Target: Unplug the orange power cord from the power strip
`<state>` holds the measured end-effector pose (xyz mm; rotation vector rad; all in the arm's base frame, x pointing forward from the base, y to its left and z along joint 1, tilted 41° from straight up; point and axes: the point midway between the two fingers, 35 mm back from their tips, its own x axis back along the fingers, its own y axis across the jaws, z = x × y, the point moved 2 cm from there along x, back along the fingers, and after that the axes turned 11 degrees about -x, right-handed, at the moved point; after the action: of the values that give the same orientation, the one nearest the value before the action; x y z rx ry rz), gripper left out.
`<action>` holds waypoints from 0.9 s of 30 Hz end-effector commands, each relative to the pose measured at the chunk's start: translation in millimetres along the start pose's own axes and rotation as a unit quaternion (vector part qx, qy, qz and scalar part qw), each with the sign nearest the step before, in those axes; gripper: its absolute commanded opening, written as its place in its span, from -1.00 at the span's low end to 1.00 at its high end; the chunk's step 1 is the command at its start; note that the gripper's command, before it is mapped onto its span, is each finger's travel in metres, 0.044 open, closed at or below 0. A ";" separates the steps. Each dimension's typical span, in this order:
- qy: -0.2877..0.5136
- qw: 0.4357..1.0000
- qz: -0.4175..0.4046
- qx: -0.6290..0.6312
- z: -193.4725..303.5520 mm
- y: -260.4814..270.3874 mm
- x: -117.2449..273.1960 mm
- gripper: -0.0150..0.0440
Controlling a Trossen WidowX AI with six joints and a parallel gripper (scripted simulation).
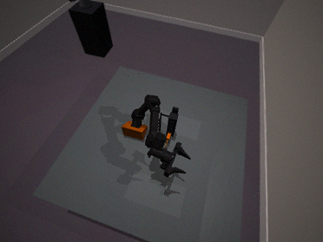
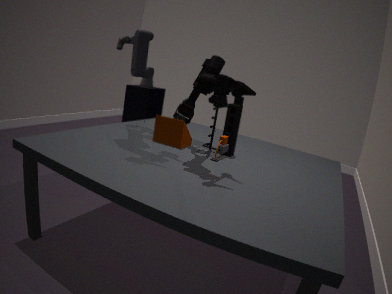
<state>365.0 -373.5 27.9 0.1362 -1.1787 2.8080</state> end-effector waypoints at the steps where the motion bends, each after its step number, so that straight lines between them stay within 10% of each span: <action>1: -0.002 1.000 -0.002 -0.011 -0.8 0.0 -0.5 0.78; 9: -0.067 0.867 -0.109 -0.481 -45.4 -6.6 -16.2 0.06; 19: -0.020 0.388 -0.321 -0.863 -117.0 -37.8 -4.8 0.05; 27: 0.046 0.178 -0.390 -0.902 -141.2 -55.4 8.7 0.05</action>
<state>379.6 -297.6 -15.7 0.3776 -2.5267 0.6513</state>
